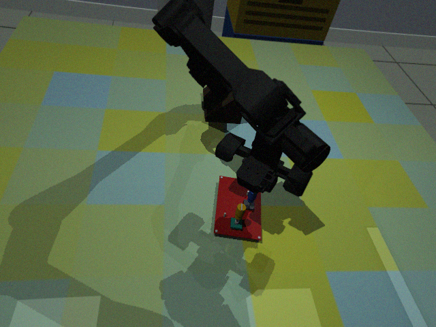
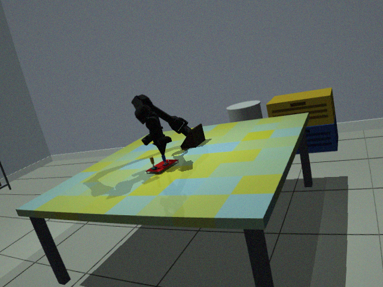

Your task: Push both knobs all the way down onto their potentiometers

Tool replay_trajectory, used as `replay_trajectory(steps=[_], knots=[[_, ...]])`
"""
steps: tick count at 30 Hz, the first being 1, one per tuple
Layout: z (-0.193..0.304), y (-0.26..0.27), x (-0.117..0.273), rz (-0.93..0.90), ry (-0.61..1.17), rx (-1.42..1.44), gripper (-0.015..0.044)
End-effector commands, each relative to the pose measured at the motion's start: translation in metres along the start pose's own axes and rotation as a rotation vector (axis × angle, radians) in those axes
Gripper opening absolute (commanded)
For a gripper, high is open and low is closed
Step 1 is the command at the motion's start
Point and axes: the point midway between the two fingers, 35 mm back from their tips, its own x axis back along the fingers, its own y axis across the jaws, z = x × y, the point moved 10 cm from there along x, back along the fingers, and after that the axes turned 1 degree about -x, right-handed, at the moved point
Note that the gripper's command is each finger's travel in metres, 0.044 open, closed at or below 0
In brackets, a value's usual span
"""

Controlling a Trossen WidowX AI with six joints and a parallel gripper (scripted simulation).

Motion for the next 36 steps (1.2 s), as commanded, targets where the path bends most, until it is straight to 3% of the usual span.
replay_trajectory(steps=[1,36], knots=[[-0.0043,0.0002,-0.0139,0.013,0.005,-0.017,0.0000],[-0.0043,0.0001,-0.0169,0.013,0.005,-0.017,0.0000]])
